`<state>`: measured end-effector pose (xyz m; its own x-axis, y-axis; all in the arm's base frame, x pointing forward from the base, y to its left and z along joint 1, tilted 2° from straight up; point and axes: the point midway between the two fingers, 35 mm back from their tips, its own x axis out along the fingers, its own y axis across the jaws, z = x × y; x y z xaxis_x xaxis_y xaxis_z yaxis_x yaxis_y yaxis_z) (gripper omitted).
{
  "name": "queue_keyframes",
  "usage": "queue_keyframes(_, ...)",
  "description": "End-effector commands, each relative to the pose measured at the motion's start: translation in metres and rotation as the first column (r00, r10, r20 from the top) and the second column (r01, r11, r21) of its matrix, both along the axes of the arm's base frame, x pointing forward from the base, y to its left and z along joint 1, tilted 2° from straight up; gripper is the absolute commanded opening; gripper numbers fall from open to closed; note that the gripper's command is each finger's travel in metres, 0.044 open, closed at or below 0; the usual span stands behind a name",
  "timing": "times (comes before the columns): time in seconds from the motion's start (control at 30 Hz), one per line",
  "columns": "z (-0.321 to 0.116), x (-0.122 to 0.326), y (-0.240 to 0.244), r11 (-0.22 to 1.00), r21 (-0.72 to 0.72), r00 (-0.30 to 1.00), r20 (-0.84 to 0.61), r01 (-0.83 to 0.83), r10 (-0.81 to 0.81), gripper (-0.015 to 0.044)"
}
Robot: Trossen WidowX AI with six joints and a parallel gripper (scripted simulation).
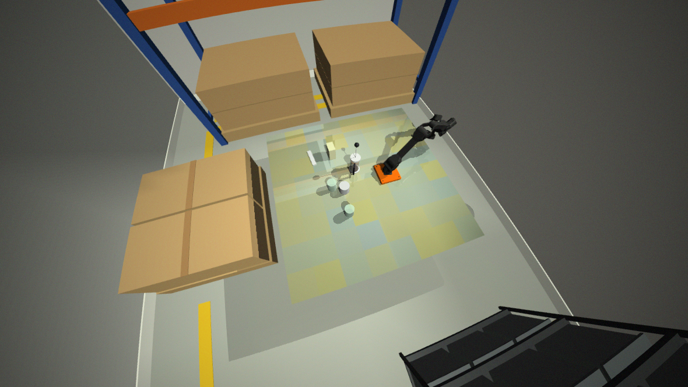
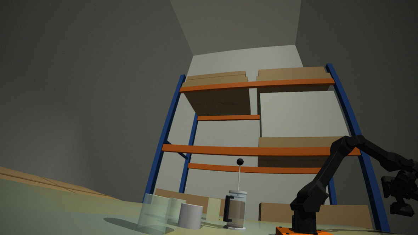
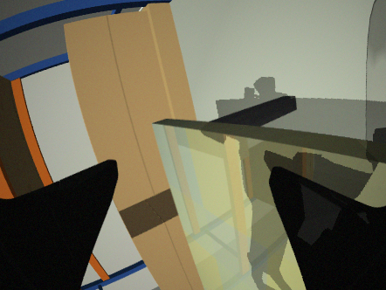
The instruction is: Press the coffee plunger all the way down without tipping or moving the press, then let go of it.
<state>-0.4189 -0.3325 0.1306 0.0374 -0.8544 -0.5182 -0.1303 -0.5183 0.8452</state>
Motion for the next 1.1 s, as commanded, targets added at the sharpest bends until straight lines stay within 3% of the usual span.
queue_keyframes(0.0,0.0,0.001,-0.001,1.0,0.001,1.0,-0.007,-0.003,0.003,0.0426)
queue_keyframes(0.17,0.015,0.03,-0.025,0.997,0.019,0.995,-0.059,-0.074,0.075,0.044)
queue_keyframes(0.6,0.083,0.216,-0.108,0.893,0.11,0.841,-0.303,-0.437,0.449,0.044)
queue_keyframes(0.83,0.122,0.334,-0.115,0.768,0.152,0.646,-0.455,-0.622,0.613,0.044)
queue_keyframes(1.07,0.152,0.442,-0.087,0.61,0.204,0.408,-0.578,-0.765,0.706,0.044)
